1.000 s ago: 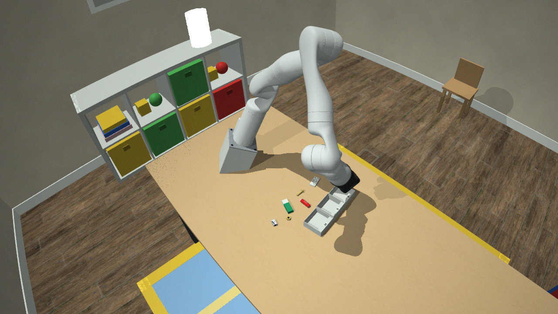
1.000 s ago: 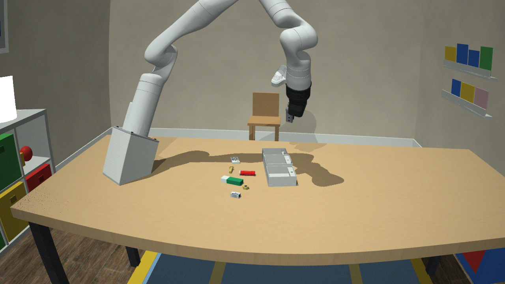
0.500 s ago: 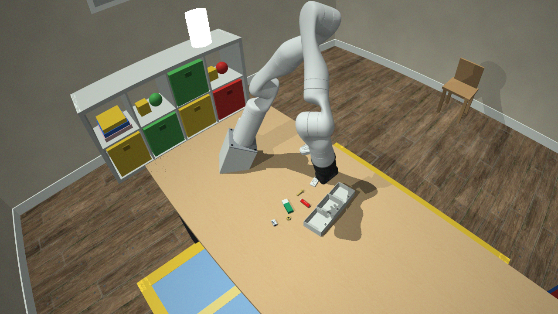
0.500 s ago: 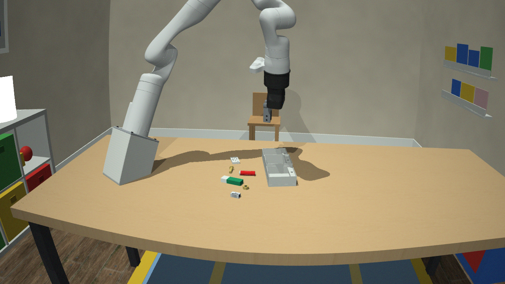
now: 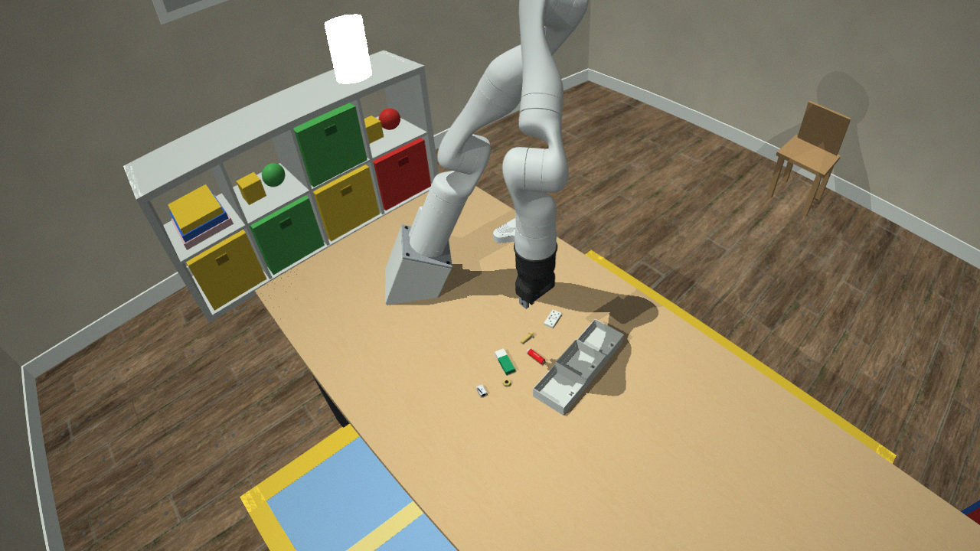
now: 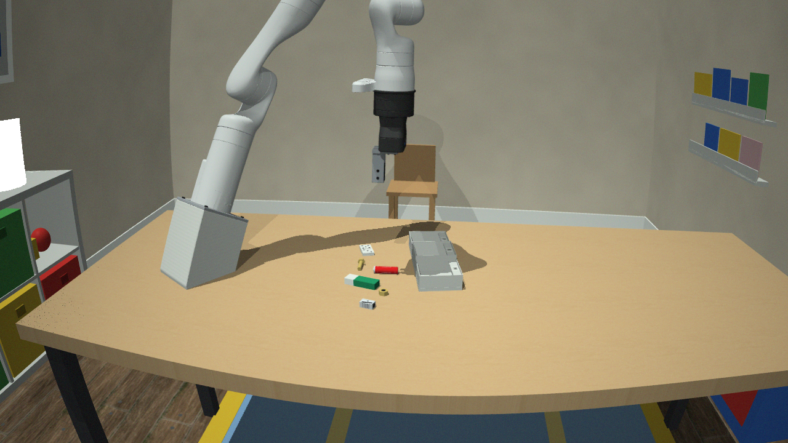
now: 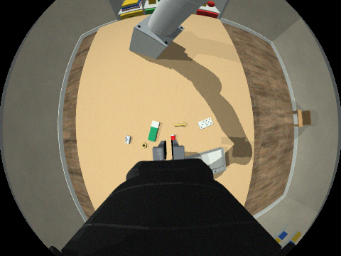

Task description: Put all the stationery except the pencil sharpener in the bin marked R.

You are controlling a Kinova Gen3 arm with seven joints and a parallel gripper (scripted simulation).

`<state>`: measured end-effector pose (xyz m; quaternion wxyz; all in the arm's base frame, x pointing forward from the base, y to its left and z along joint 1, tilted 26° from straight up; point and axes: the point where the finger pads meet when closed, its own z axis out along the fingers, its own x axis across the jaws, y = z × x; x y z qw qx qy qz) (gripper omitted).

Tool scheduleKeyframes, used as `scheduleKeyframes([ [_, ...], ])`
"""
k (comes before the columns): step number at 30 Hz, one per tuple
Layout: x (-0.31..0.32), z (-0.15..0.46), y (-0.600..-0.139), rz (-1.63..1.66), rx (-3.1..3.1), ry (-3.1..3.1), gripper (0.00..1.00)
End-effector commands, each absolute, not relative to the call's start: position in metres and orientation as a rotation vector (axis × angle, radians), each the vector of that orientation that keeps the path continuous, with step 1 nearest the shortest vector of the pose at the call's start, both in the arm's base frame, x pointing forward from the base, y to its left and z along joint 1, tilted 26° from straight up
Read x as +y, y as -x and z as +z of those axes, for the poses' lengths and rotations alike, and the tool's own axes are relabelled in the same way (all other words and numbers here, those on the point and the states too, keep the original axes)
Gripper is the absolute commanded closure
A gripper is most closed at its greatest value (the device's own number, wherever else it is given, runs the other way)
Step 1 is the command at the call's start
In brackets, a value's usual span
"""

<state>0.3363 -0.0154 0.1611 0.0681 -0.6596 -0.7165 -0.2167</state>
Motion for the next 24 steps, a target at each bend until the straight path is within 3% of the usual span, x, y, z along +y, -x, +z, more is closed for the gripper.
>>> scheduleKeyframes([
  [1, -0.025, 0.166, -0.330, -0.659, -2.193, 2.000, 0.69],
  [14, -0.020, 0.167, -0.331, -0.663, -2.182, 1.997, 0.69],
  [24, -0.001, 0.124, -0.404, -0.596, -1.581, 2.402, 0.69],
])
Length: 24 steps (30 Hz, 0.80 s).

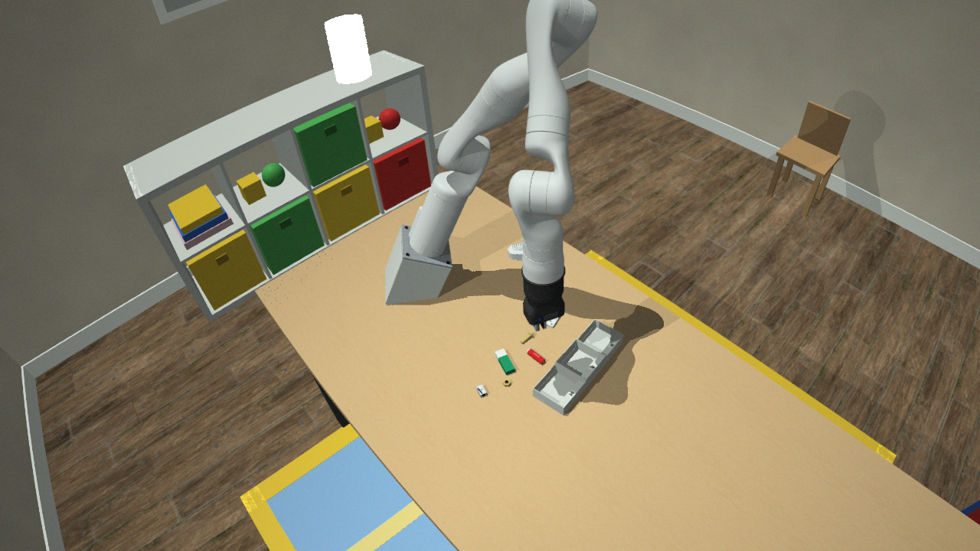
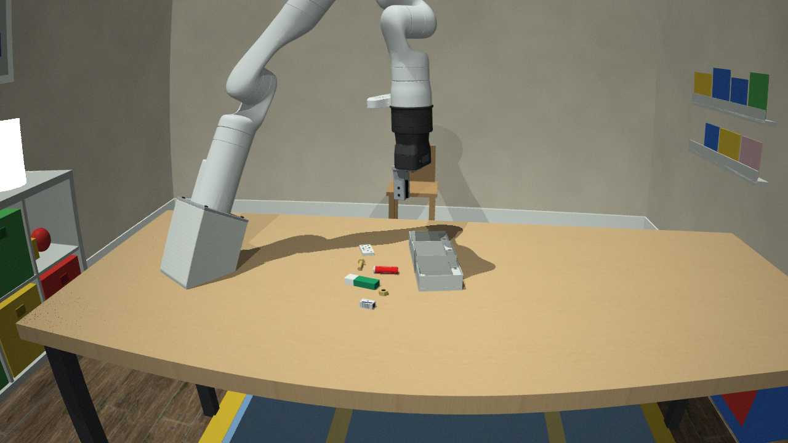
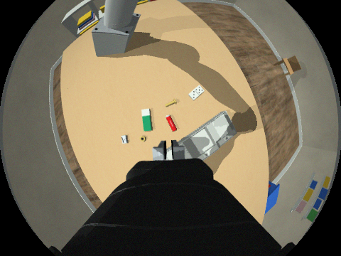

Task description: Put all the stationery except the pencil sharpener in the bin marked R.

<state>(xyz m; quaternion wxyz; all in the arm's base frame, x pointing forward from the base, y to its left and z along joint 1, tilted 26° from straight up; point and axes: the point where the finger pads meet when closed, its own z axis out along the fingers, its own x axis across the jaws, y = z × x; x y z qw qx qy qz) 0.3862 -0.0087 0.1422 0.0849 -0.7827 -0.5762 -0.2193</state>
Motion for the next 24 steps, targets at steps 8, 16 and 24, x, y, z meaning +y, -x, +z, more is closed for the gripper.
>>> scheduleKeyframes([
  [8, 0.013, 0.099, -0.443, -0.528, -1.173, 2.566, 0.69],
  [16, 0.027, 0.074, -0.483, -0.450, -0.681, 2.684, 0.69],
  [24, 0.027, 0.074, -0.484, -0.351, -0.230, 2.725, 0.69],
])
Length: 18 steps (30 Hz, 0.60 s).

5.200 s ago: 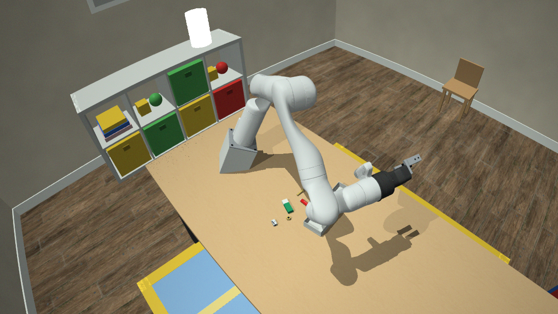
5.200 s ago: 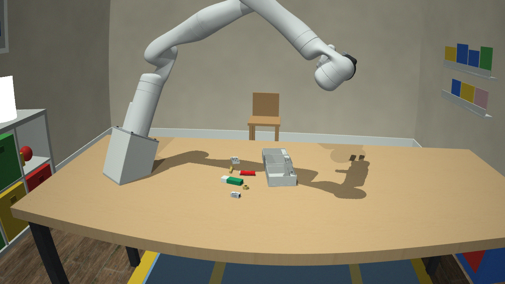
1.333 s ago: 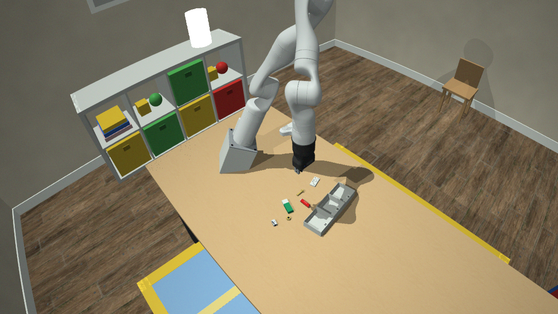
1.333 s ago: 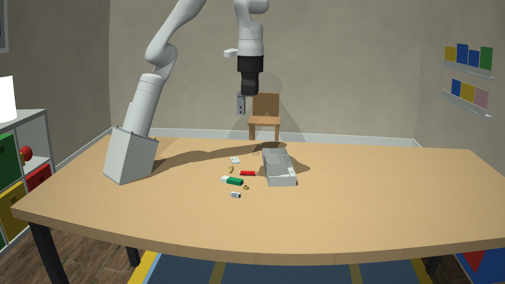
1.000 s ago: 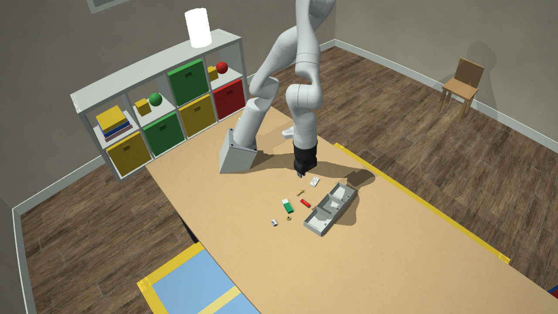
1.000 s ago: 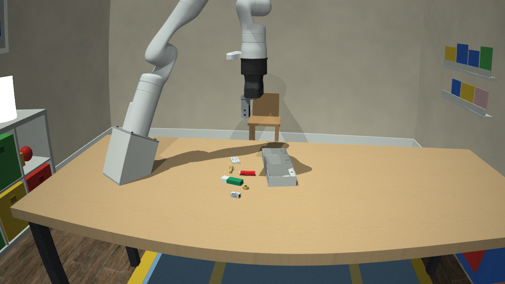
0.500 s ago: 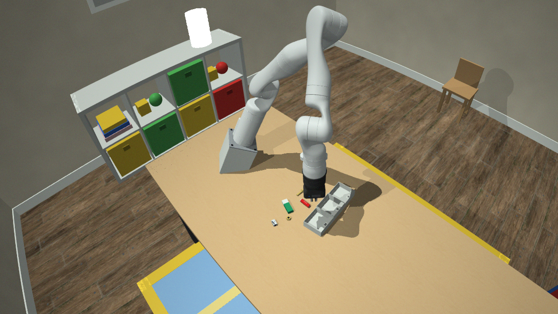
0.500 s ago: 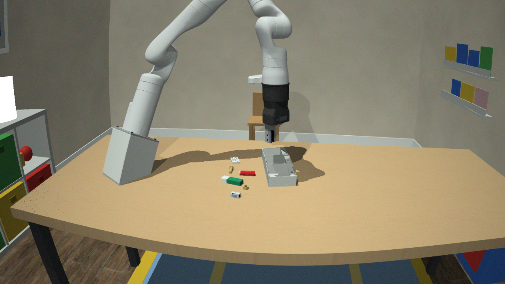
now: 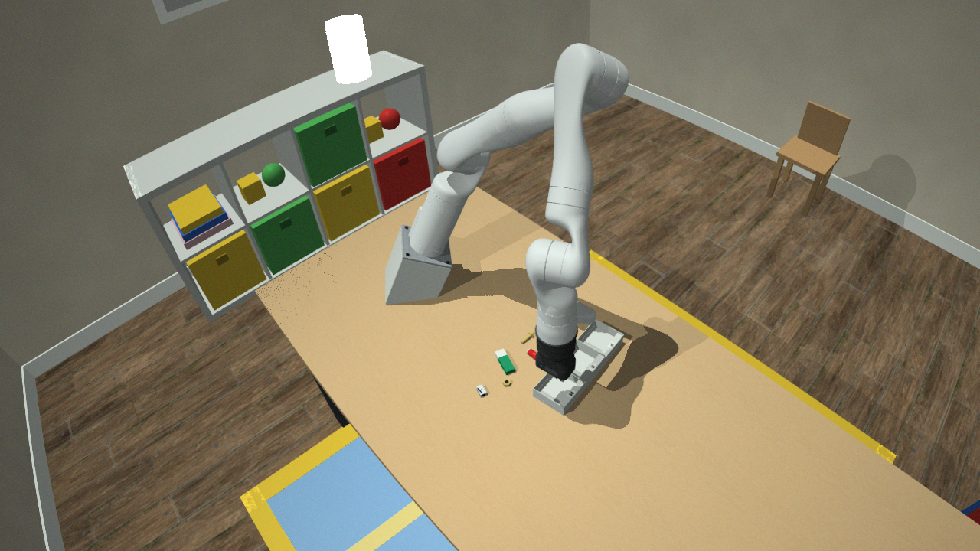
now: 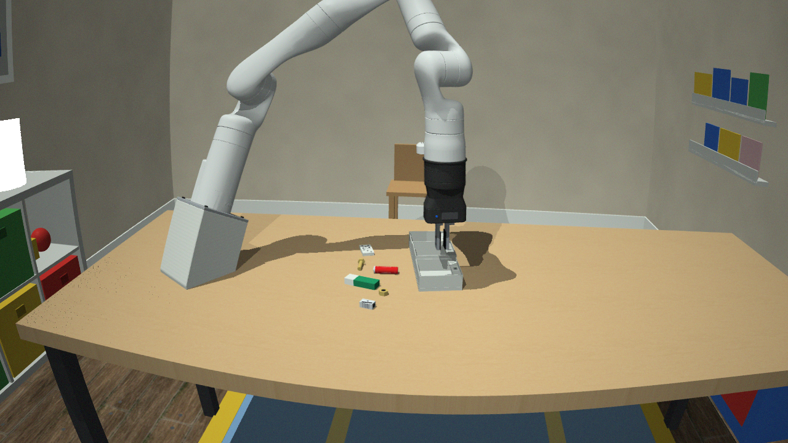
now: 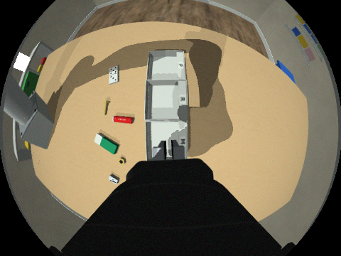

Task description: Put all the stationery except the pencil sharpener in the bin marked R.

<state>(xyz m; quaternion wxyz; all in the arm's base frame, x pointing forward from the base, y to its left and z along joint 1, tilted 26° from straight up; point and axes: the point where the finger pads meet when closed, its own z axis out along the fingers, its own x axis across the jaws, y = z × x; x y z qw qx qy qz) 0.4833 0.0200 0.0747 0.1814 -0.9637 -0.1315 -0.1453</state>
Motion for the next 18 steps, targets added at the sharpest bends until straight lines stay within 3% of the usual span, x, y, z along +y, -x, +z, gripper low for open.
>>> scheduleKeyframes([
  [1, 0.0266, 0.0737, -0.4836, -0.338, -0.165, 2.726, 0.69],
  [18, 0.0269, 0.0743, -0.4809, -0.105, 0.844, 2.551, 0.69],
])
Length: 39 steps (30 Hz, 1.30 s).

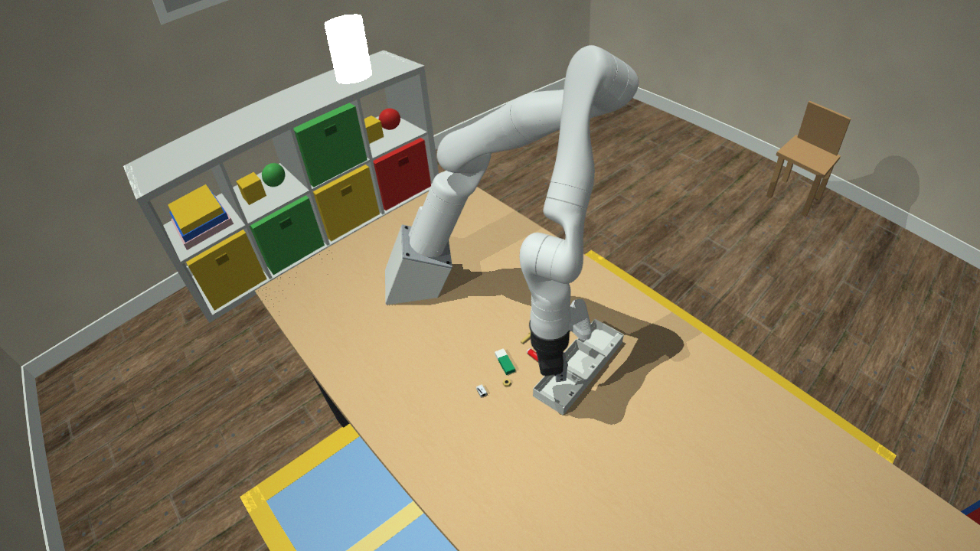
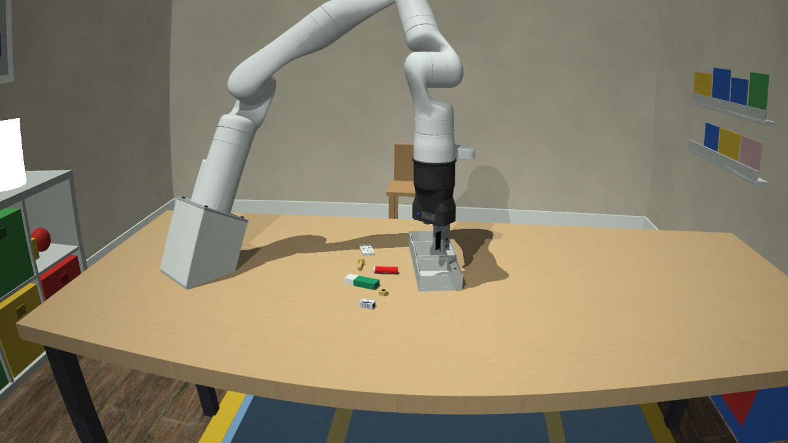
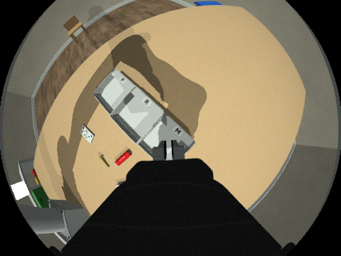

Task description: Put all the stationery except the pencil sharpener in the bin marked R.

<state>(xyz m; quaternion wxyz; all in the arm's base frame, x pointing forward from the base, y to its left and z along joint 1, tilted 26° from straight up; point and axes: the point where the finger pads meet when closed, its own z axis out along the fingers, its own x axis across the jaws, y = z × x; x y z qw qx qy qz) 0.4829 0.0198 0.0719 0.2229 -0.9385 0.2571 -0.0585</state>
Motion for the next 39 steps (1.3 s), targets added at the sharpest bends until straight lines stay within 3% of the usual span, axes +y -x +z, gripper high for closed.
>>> scheduleKeyframes([
  [1, 0.027, 0.074, -0.480, -0.089, 0.904, 2.530, 0.69],
  [15, 0.026, 0.074, -0.482, 0.097, 1.610, 2.156, 0.69],
  [39, 0.038, 0.041, -0.491, 0.086, 1.610, 2.156, 0.69],
])
